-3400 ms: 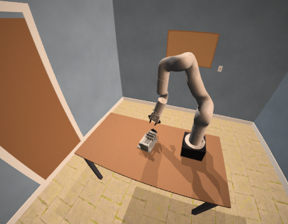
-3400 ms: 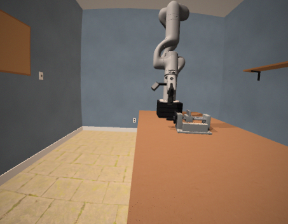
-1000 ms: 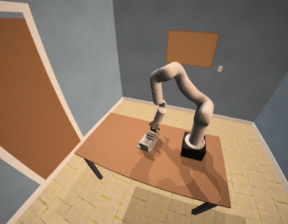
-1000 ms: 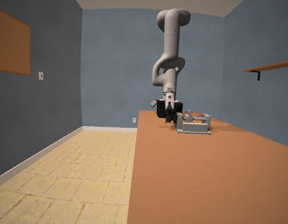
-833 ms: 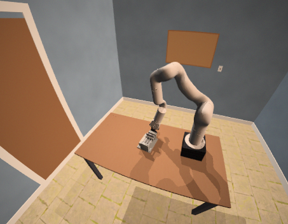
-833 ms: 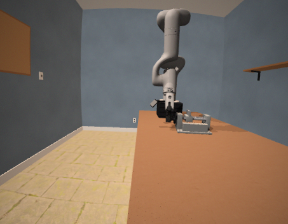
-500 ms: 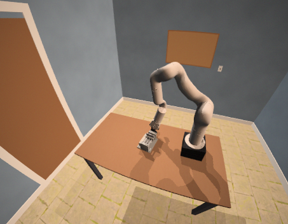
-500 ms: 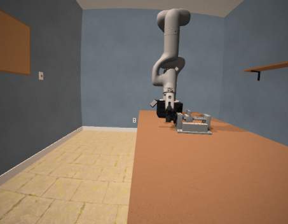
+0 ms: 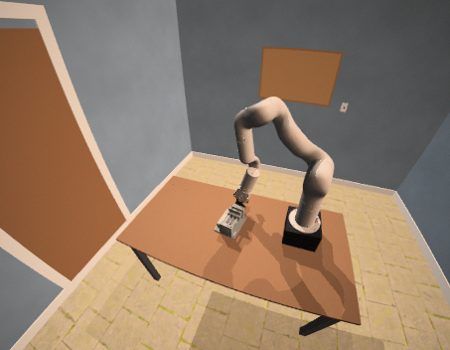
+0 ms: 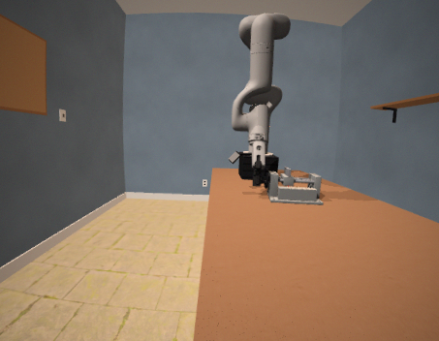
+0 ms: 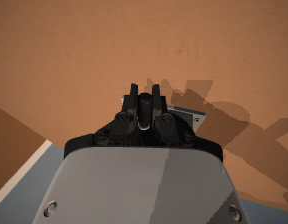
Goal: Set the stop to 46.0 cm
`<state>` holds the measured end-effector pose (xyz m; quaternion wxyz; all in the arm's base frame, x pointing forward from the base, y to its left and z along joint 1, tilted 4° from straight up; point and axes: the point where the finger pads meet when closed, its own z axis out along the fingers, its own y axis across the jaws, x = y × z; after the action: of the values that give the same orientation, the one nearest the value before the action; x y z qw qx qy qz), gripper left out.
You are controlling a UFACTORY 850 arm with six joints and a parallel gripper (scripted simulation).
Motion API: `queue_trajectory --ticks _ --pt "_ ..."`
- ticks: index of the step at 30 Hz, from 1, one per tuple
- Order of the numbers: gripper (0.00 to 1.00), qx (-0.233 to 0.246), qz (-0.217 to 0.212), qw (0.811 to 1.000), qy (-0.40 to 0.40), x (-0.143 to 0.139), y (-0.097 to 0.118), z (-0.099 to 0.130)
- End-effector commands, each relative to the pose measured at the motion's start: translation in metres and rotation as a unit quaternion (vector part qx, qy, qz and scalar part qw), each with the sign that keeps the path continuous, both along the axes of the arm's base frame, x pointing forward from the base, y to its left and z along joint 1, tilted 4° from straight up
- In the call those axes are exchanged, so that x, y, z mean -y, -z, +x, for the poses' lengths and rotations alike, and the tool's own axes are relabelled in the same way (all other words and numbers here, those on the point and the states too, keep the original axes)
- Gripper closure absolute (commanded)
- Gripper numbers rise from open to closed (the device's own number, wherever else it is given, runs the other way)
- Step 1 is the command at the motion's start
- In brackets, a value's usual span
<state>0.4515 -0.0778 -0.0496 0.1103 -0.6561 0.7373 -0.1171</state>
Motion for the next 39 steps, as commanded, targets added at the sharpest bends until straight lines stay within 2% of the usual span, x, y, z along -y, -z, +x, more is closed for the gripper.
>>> queue_trajectory --ticks 1,39 --pt "0.94 0.000 0.000 1.000 0.000 0.0001 -0.0004 0.0005" --pt "0.94 0.000 0.000 1.000 0.000 -0.0001 0.0035 -0.0010"
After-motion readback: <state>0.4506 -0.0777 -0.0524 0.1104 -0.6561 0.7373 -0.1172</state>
